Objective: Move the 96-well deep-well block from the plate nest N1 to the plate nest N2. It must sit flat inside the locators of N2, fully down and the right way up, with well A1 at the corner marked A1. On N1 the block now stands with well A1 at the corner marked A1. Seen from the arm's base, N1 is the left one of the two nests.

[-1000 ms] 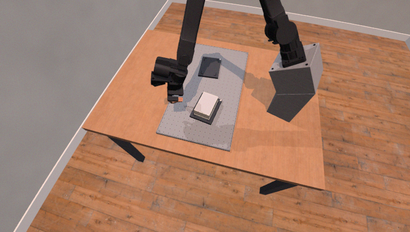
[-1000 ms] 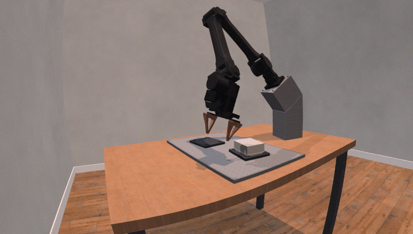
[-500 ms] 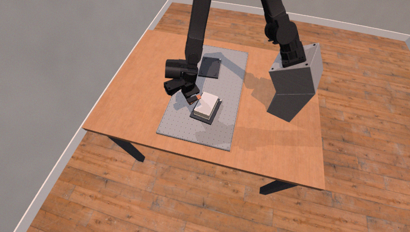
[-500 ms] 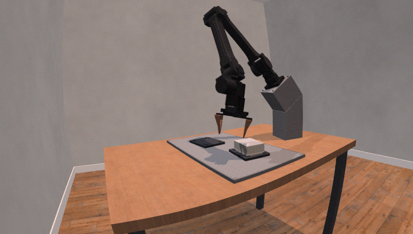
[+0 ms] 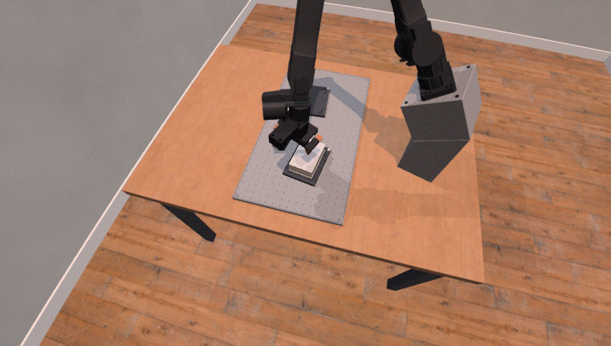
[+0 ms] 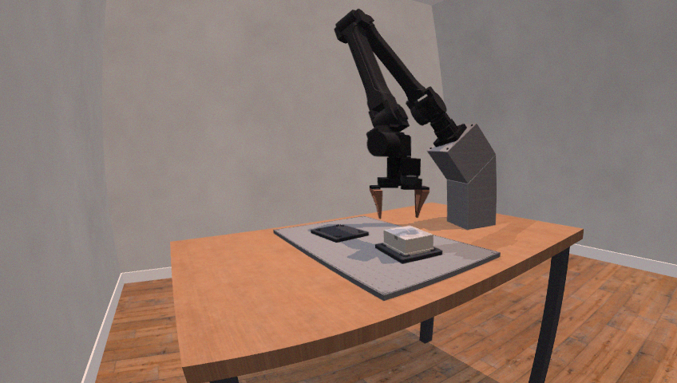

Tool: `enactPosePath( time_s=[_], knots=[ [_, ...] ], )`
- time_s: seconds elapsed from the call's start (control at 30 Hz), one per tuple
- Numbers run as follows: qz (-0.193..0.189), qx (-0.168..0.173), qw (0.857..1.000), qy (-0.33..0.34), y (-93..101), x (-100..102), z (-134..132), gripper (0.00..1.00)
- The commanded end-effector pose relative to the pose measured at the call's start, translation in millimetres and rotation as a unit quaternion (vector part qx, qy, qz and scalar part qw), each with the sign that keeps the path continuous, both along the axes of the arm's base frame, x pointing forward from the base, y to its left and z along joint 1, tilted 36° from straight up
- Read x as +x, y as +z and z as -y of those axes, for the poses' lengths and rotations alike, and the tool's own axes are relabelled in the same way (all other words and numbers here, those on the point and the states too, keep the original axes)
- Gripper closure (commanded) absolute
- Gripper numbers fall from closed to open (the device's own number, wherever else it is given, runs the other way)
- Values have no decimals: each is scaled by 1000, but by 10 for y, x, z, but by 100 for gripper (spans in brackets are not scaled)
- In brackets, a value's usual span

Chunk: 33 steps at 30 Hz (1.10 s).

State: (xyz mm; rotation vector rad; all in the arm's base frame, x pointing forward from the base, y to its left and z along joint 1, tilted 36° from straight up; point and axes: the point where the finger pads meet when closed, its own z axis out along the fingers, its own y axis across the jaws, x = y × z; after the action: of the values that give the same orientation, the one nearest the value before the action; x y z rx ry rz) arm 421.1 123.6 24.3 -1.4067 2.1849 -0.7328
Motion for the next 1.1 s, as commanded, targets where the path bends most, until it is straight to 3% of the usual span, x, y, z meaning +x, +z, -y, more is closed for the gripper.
enactPosePath(
  time_s=[0.0, 0.23, 0.37, 0.8, 1.07],
  knots=[
    [-23, -38, 997, 65, 35, -135, -70, 0],
    [-46, -62, 992, 99, -75, -312, -18, 0],
    [-40, -60, 993, 98, -40, -225, -65, 0],
    [-47, -59, 993, 87, -98, -260, 20, 0],
    [-48, -61, 993, 85, -235, -132, 83, 0]
  ],
)
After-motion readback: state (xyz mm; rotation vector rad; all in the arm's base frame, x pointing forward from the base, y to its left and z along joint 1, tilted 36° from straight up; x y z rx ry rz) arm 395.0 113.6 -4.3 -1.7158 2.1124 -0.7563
